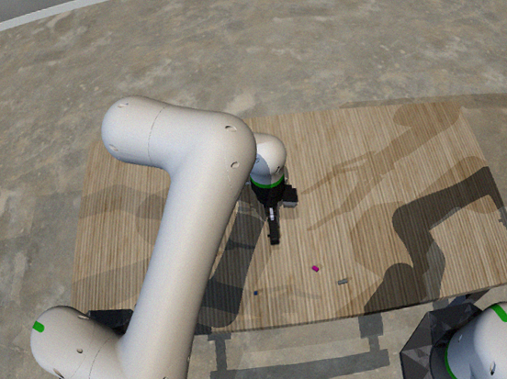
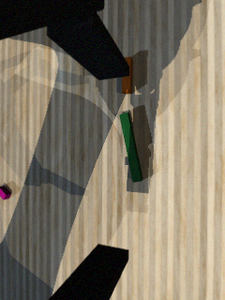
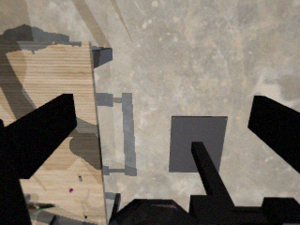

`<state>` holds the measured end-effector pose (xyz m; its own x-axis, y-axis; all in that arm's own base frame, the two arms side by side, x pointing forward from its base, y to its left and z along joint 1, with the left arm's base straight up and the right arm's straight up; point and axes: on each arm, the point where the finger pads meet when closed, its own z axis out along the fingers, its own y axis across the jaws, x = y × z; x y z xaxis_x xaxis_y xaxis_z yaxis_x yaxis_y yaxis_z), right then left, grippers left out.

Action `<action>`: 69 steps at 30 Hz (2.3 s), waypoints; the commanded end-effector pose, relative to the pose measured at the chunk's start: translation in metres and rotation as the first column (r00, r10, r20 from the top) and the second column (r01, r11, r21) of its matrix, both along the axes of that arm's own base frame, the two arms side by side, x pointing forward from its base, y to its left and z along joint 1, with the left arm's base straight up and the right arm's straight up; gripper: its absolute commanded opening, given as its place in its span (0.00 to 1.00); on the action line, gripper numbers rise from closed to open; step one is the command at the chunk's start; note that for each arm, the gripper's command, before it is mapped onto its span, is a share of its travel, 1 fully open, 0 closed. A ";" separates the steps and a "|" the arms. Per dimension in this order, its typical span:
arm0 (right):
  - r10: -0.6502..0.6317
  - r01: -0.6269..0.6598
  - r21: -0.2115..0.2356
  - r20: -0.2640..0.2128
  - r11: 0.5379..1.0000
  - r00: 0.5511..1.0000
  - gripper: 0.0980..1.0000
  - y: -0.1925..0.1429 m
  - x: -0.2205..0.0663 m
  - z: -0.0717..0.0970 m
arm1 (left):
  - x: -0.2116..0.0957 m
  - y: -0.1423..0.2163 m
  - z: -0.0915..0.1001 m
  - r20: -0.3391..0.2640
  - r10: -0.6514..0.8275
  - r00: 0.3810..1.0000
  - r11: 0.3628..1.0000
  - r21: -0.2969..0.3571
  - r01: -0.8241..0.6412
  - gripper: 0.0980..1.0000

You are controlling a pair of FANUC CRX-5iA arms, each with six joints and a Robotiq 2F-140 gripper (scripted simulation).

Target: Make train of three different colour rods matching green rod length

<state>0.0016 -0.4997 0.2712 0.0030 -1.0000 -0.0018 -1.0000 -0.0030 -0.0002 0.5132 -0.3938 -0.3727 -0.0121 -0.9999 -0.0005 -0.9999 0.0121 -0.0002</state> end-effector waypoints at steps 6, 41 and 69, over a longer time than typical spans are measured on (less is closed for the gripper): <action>0.000 0.000 -0.002 0.000 1.000 1.000 1.00 0.000 0.000 0.001 | 0.001 -0.001 0.001 0.002 0.000 1.000 1.000 -0.001 0.000 1.00; 0.000 0.000 -0.002 0.000 1.000 1.000 1.00 0.000 0.000 0.001 | 0.001 -0.001 0.001 0.002 0.000 1.000 1.000 -0.001 0.000 1.00; 0.000 0.000 -0.002 0.000 1.000 1.000 1.00 0.000 0.000 0.001 | 0.018 -0.002 0.001 0.001 0.445 0.896 0.896 -0.002 -0.445 1.00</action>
